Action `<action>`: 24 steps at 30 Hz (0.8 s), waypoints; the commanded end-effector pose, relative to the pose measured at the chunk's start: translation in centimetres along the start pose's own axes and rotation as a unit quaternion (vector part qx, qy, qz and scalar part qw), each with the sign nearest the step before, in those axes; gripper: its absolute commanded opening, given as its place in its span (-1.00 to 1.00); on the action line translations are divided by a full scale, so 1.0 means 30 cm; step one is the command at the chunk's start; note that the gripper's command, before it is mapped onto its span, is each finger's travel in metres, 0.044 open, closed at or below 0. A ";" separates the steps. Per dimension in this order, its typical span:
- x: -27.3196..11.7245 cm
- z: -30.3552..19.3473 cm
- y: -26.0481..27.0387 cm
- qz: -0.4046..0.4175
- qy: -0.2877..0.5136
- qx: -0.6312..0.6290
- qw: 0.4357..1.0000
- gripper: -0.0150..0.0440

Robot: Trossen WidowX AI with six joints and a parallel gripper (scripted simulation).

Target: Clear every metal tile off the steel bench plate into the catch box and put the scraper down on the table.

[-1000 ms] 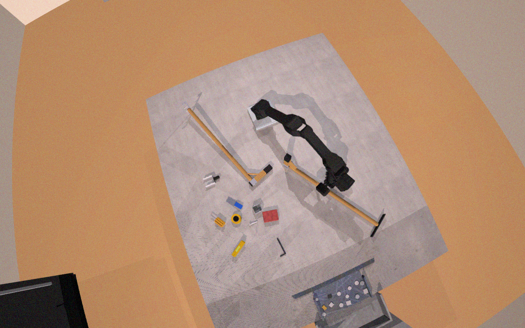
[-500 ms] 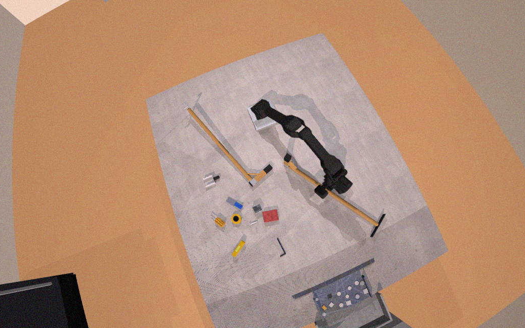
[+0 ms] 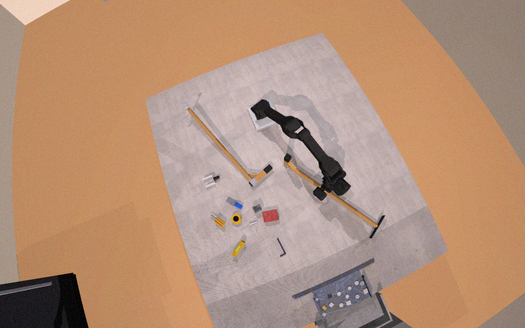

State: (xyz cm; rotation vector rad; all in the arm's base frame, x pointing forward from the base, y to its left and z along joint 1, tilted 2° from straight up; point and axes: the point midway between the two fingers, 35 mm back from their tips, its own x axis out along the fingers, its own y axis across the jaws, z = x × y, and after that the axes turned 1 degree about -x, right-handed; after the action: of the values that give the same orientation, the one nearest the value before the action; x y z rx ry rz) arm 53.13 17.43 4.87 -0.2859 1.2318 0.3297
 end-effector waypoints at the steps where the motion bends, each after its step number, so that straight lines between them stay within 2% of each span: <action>1: 0.006 0.001 -0.018 -0.001 -0.001 0.000 1.000 -0.49; 24: 0.010 0.009 -0.093 -0.004 -0.012 0.000 1.000 -0.49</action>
State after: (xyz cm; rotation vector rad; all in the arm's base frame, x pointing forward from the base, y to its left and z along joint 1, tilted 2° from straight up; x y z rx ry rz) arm 54.35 15.49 5.03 -0.2862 1.2062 0.3285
